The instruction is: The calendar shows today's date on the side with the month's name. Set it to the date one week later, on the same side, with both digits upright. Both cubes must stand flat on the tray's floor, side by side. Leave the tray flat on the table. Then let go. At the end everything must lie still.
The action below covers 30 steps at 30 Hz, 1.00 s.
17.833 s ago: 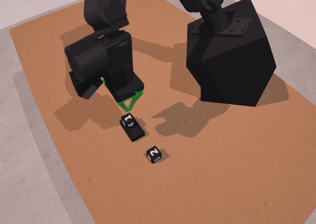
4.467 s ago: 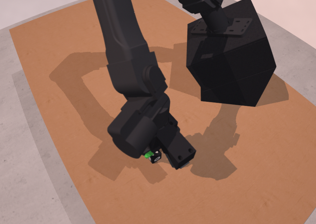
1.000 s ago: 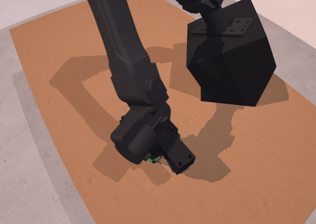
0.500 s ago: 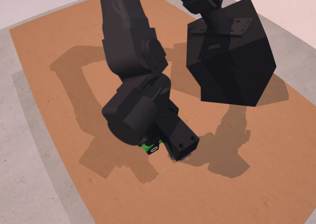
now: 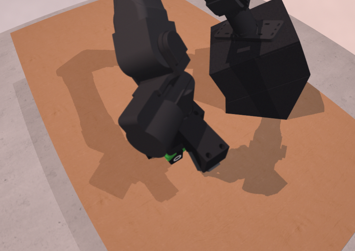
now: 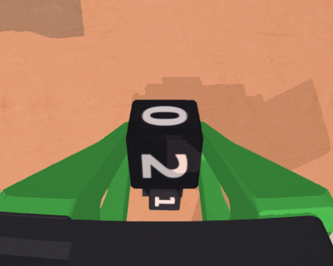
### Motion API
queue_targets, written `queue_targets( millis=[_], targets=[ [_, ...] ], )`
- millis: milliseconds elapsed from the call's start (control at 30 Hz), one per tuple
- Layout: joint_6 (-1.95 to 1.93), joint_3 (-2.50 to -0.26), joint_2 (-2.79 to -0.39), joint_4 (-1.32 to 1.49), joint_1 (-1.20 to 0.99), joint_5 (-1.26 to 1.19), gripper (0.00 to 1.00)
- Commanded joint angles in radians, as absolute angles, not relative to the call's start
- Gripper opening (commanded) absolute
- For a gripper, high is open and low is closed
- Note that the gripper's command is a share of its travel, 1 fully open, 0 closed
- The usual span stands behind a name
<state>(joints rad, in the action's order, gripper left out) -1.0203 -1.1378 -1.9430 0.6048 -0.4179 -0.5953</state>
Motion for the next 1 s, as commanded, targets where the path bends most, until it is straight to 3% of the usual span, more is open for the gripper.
queue_targets(
  millis=[0, 267, 967],
  targets=[
    [-1.011, -1.139, -1.914, 0.626, -0.436, -0.592, 0.26],
    [-1.201, -0.955, -1.638, 0.602, -0.224, -0.549, 0.26],
    [-1.216, -0.946, -1.684, 0.565, -0.210, -0.542, 0.26]
  ],
)
